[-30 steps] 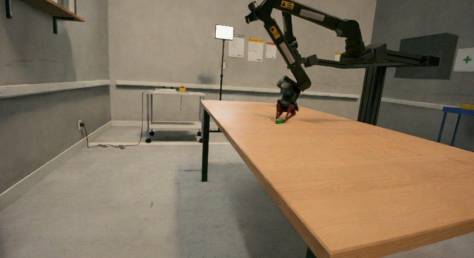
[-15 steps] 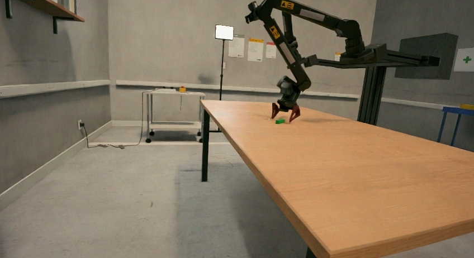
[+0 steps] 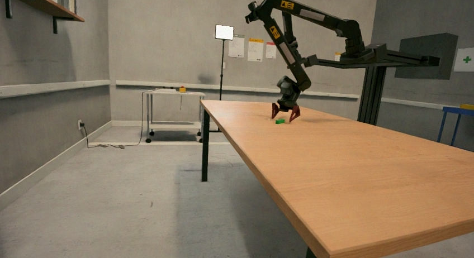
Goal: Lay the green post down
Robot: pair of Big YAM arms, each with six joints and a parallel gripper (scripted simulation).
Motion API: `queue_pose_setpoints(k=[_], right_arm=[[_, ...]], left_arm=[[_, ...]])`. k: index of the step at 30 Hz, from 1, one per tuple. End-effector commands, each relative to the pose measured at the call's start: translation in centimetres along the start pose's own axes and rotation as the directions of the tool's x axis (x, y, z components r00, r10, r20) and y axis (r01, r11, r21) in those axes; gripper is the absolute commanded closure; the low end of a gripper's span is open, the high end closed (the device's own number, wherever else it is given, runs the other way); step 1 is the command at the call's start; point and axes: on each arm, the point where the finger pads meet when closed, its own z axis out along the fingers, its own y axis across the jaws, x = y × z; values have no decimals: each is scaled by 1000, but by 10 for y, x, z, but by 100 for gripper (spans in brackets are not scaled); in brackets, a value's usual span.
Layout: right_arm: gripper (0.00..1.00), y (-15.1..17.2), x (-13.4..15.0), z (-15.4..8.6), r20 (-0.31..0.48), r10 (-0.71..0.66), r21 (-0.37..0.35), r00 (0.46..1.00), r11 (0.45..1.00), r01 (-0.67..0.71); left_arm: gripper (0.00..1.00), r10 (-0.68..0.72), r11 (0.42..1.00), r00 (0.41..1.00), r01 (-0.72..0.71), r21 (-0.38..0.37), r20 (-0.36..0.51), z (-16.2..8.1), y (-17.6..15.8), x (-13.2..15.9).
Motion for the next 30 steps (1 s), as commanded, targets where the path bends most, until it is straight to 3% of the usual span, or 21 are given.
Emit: queue_pose_setpoints(k=[1, 25, 30], right_arm=[[0, -4, -39, -4, 58, -15, 5, 998, 1000, 15], [0, -4, -39, -4, 58, -15, 5, 998, 1000, 15], [0, -4, -39, -4, 58, -15, 5, 998, 1000, 15]], left_arm=[[0, -13, 1000, 1000, 13, 3, 14, 3, -1, -6], [0, -13, 1000, 1000, 13, 3, 13, 2, -1, -6], [0, -3, 1000, 1000, 3, 11, -1, -13, 0, -6]])
